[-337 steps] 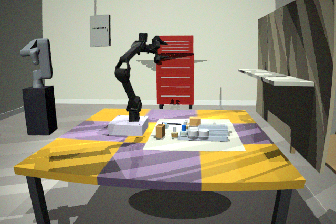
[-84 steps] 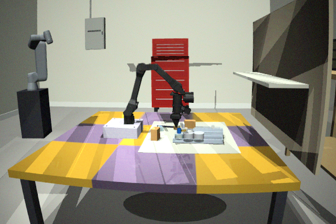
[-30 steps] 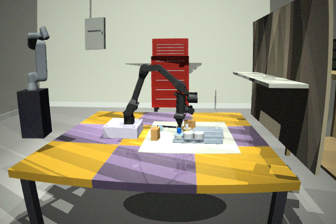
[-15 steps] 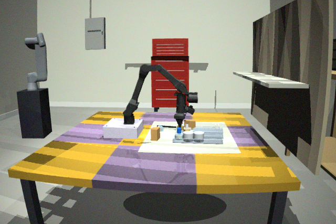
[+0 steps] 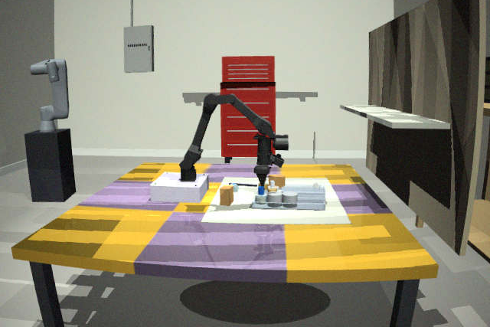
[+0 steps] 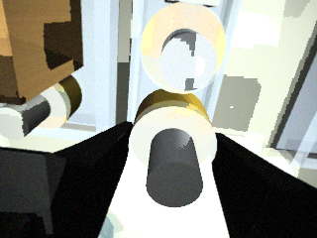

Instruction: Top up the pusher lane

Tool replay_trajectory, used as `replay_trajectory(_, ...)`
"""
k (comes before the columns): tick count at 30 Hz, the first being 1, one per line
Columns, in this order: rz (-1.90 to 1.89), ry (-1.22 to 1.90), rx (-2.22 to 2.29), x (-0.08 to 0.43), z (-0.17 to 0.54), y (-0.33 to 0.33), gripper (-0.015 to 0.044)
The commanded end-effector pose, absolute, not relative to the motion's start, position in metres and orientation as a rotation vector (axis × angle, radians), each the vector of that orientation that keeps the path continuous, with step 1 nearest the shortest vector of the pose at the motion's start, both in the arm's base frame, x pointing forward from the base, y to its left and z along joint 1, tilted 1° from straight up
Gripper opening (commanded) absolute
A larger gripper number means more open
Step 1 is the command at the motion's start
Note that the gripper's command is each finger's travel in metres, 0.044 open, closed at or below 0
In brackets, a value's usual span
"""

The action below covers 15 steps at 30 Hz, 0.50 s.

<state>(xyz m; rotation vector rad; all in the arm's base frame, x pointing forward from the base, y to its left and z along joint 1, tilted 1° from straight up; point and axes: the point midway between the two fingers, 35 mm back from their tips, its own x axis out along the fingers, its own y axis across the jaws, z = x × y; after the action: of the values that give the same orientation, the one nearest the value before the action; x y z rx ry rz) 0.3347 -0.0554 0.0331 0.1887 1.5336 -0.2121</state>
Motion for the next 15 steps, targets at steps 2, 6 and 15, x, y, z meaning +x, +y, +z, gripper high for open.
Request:
replay_trajectory(2,-0.211,1.510,0.183,0.3411,0.0361,-0.0569,0.0000)
replay_trajectory(6,-0.211,1.510,0.183,0.3416,0.0361,-0.0570,0.0000)
replay_trajectory(15,-0.211,1.510,0.183,0.3427,0.0362,-0.0573,0.0000)
